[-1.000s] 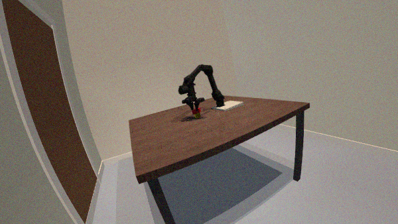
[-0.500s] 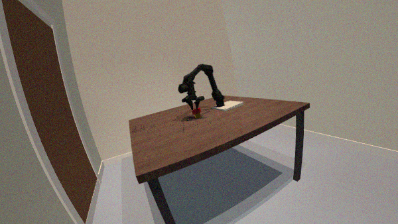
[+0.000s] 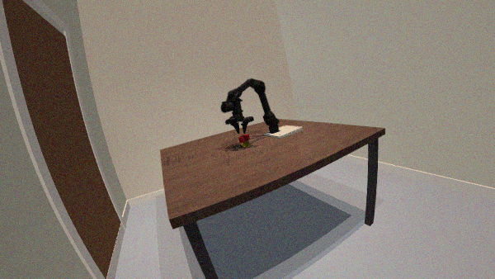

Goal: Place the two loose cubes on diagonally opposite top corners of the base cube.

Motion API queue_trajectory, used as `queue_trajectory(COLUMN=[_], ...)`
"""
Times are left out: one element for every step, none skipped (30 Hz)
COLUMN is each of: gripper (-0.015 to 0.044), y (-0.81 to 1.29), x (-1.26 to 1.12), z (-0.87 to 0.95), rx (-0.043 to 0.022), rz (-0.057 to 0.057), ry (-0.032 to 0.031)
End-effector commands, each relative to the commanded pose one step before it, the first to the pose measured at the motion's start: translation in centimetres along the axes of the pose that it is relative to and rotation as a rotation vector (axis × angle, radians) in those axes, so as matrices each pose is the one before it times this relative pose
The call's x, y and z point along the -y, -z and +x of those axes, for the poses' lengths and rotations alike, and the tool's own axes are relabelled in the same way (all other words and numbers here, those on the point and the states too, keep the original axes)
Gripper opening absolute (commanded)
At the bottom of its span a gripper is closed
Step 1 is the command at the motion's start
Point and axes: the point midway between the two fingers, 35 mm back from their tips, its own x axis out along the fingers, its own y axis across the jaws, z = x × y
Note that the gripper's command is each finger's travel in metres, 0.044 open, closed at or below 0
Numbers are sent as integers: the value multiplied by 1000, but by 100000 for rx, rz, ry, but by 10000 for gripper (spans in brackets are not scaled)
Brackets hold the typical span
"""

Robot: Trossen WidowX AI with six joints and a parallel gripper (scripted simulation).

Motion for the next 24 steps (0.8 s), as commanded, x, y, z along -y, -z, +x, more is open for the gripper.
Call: queue_trajectory(gripper=[205,205,205,205,205,205,205,205,205,205,205,205,205,205,205,205,205,205,205,205,205,205,205,231], y=[-155,-1,-1,-1,-1,-1,-1,-1,-1,-1,-1,-1,-1,-1,-1,0,0,-1,0,0,0,0,0,51], x=[39,0,0,0,0,0,0,0,0,0,0,0,0,0,0,0,0,0,0,0,0,0,0,-14], z=[-803,-140,-139,-140,-140,-140,-140,-140,-140,-140,-140,-140,-140,-140,-139,-140,-140,-117,0,0,0,0,0,-15], rx=[712,0,0,0,0,0,0,0,0,0,0,0,0,0,0,0,0,0,0,0,0,0,0,-254], rz=[445,0,0,0,0,0,0,0,0,0,0,0,0,0,0,0,0,0,0,0,0,0,0,-254], ry=[160,-1,-1,-1,-1,-1,-1,-1,-1,-1,-1,-1,-1,-1,-1,-1,-1,-1,0,0,0,0,0,-72])
